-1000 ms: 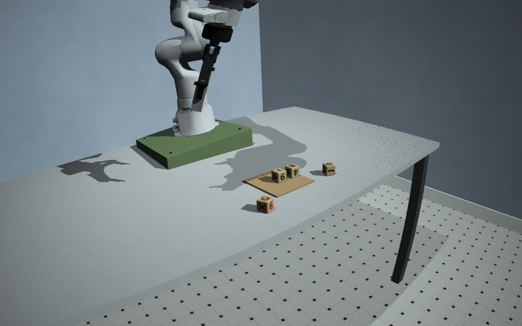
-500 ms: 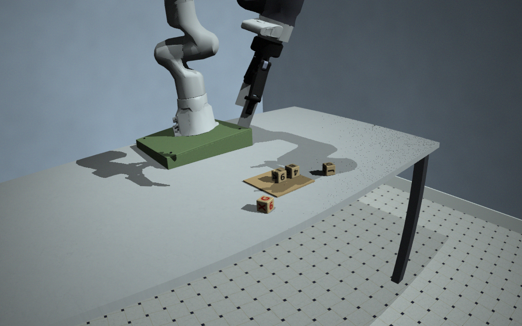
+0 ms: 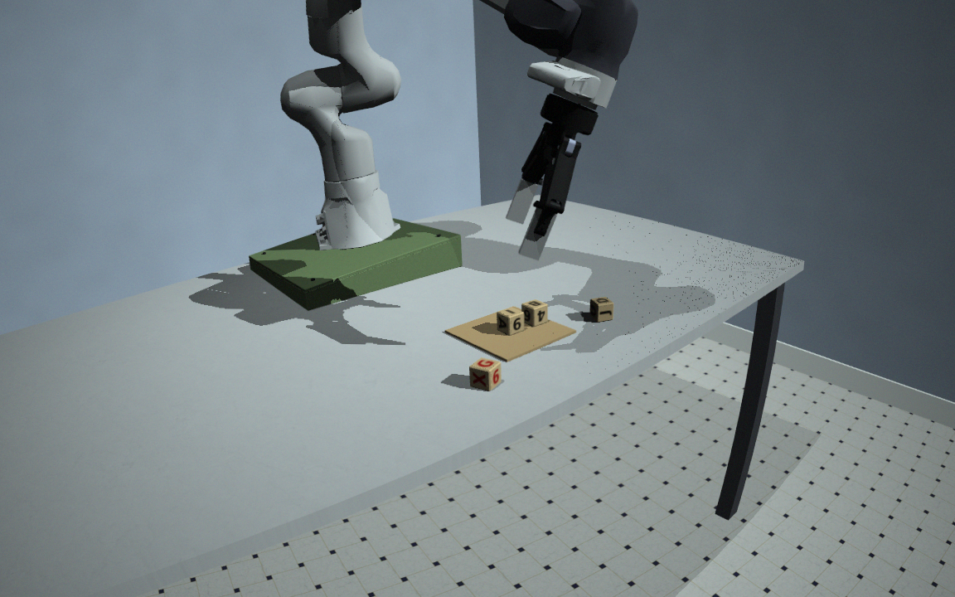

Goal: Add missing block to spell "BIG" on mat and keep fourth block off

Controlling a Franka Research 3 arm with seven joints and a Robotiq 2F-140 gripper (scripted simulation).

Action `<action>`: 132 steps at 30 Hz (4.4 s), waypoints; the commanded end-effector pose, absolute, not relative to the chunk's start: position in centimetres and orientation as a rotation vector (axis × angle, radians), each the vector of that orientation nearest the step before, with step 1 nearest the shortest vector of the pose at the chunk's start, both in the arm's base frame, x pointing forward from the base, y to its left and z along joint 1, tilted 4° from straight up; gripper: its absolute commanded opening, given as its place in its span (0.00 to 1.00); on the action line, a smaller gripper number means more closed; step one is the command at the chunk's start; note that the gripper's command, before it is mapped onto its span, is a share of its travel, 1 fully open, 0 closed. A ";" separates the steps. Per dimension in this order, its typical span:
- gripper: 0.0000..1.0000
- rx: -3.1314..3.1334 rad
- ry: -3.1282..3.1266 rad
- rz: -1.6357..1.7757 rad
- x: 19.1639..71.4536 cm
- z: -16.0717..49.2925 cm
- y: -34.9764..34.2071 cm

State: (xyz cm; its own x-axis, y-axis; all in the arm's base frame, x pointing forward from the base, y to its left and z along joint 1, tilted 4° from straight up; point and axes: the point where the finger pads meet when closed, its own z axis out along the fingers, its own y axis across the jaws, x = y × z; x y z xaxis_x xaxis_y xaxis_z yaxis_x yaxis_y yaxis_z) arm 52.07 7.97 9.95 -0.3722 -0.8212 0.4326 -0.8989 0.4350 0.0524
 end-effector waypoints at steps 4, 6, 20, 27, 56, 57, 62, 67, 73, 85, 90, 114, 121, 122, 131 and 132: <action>1.00 1.320 -2.403 0.322 52.8 6.1 14.3; 1.00 1.319 -2.403 0.323 52.8 6.0 14.3; 1.00 1.266 -2.468 0.313 53.0 1.3 22.1; 1.00 1.266 -2.468 0.313 53.0 1.3 22.1; 1.00 1.266 -2.468 0.313 53.0 1.3 22.1; 1.00 1.266 -2.468 0.313 53.0 1.3 22.1; 1.00 1.266 -2.468 0.313 53.0 1.3 22.1; 1.00 1.266 -2.468 0.313 53.0 1.3 22.1; 1.00 1.266 -2.468 0.313 53.0 1.3 22.1; 1.00 1.266 -2.468 0.313 53.0 1.3 22.1; 1.00 1.275 -2.462 0.312 53.1 1.5 21.9; 1.00 1.610 -2.231 0.221 56.4 9.5 15.3; 1.00 1.694 -2.173 0.191 57.0 11.7 13.8; 1.00 1.706 -2.165 0.187 57.0 12.0 13.6; 1.00 1.816 -2.089 0.146 57.6 14.9 11.7; 1.00 1.829 -2.080 0.141 57.7 15.3 11.5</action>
